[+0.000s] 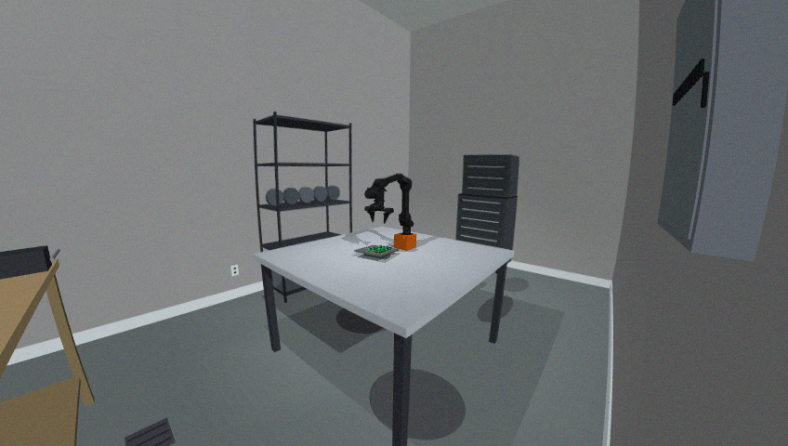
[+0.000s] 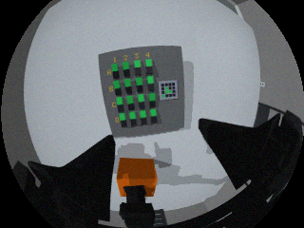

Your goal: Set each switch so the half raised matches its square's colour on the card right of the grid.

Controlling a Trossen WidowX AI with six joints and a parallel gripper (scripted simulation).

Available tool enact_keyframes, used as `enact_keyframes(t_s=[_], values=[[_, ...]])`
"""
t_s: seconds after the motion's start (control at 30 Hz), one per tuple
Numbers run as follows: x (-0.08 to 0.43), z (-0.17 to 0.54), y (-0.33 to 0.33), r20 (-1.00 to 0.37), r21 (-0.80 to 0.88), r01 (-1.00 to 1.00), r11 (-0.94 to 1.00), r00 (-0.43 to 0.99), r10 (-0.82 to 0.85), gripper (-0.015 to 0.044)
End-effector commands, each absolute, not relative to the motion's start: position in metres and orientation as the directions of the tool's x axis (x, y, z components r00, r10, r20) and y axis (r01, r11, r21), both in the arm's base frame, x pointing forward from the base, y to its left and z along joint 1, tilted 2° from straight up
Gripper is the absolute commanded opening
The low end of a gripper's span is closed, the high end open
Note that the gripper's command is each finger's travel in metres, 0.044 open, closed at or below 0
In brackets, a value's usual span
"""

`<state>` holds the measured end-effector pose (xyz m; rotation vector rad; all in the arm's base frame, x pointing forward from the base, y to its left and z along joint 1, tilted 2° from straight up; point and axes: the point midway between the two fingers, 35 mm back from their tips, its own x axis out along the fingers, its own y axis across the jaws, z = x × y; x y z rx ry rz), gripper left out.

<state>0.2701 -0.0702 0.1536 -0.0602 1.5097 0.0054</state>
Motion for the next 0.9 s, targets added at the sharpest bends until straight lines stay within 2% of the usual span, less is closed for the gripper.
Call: enact_keyframes(t_s=[0.0, 0.23, 0.47, 0.6, 0.87], values=[[0.272, 0.152, -0.069, -0.998, -0.036, -0.04, 0.999, 0.062, -0.034, 0.0374], [0.347, 0.068, -0.018, -0.996, -0.026, -0.002, 1.0, 0.081, -0.026, 0.019], [0.353, 0.055, -0.011, -0.996, -0.025, 0.002, 1.0, 0.08, -0.025, 0.0006], [0.357, 0.023, -0.012, -0.998, -0.025, 0.002, 1.0, 0.057, -0.025, 0.0], [0.357, 0.023, -0.012, -0.998, -0.025, 0.002, 1.0, 0.057, -0.025, 0.0]])
